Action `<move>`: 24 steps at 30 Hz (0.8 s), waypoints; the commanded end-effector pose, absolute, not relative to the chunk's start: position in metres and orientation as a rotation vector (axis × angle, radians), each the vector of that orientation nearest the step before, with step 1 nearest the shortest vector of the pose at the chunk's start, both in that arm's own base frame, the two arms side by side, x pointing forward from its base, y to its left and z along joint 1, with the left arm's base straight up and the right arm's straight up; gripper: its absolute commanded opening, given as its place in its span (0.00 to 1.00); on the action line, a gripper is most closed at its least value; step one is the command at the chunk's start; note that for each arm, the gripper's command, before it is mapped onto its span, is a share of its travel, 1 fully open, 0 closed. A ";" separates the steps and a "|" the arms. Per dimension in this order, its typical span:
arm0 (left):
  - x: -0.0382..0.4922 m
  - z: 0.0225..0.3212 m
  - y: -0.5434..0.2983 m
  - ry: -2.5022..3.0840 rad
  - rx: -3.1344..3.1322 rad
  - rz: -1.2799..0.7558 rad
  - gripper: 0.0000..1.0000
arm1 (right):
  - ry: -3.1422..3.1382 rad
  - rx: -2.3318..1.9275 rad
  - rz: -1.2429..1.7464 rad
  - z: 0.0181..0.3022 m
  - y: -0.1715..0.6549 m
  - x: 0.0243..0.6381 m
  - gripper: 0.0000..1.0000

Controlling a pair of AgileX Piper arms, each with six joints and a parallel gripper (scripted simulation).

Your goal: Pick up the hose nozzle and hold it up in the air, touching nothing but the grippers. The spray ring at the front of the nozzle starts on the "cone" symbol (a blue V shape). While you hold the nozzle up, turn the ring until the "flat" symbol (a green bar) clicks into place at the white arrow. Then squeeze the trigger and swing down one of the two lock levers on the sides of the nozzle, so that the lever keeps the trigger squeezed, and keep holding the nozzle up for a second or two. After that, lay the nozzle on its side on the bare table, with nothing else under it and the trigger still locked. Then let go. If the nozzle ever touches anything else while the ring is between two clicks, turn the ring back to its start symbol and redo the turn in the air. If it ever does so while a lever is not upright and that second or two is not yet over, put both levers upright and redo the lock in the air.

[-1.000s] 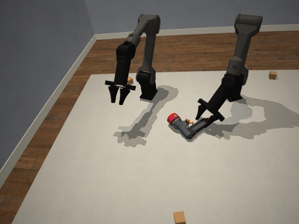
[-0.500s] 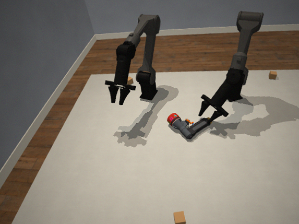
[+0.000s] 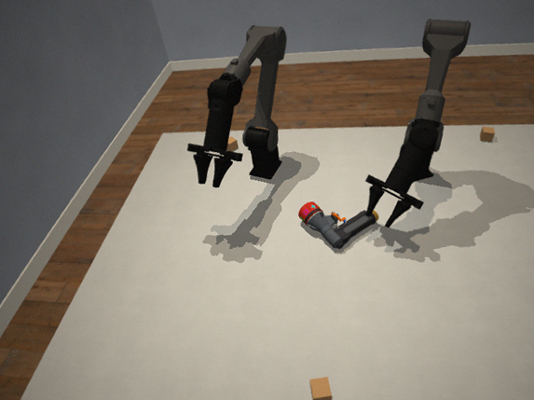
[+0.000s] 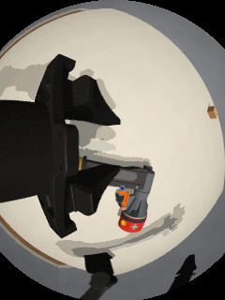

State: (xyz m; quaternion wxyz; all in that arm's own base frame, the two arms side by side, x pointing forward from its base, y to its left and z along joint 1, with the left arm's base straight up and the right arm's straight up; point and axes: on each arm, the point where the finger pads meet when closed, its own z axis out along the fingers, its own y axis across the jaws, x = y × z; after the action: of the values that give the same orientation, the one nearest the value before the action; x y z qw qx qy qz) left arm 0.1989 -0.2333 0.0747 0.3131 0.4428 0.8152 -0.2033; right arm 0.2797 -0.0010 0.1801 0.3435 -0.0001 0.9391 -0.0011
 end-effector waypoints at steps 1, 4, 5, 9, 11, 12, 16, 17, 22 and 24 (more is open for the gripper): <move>0.213 0.082 -0.229 2.133 1.113 -0.501 0.69 | 2.440 -0.001 -0.003 0.181 -0.001 0.280 0.50; 0.220 0.085 -0.226 2.129 1.089 -0.484 0.69 | 2.441 -0.001 -0.003 0.180 -0.001 0.280 0.50; 0.225 0.088 -0.223 2.129 1.066 -0.466 0.69 | 2.441 -0.001 -0.003 0.180 -0.001 0.280 0.50; 0.248 0.100 -0.210 2.116 0.968 -0.393 0.69 | 2.441 -0.001 -0.003 0.180 -0.001 0.280 0.50; 0.259 0.106 -0.201 2.113 0.920 -0.355 0.69 | 2.442 -0.001 -0.003 0.180 -0.001 0.280 0.50; 0.264 0.109 -0.197 2.112 0.896 -0.336 0.69 | 2.442 -0.001 -0.003 0.180 -0.001 0.280 0.50; 0.283 0.121 -0.178 2.113 0.800 -0.260 0.69 | 2.443 -0.001 -0.002 0.180 -0.001 0.280 0.50; 0.287 0.123 -0.172 2.110 0.787 -0.235 0.69 | 2.443 -0.001 -0.002 0.180 -0.001 0.280 0.50; 0.298 0.130 -0.156 2.115 0.724 -0.174 0.69 | 2.443 -0.001 -0.002 0.180 -0.001 0.280 0.50; 0.306 0.137 -0.143 2.116 0.680 -0.130 0.69 | 2.444 -0.001 -0.002 0.180 0.000 0.280 0.50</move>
State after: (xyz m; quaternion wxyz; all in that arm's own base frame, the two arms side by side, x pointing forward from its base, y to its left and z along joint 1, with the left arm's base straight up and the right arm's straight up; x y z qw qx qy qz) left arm 0.3006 -0.1503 0.1312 0.4356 0.2842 0.8518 -0.0626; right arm 0.2798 -0.0007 0.1801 0.3430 0.0000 0.9393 -0.0007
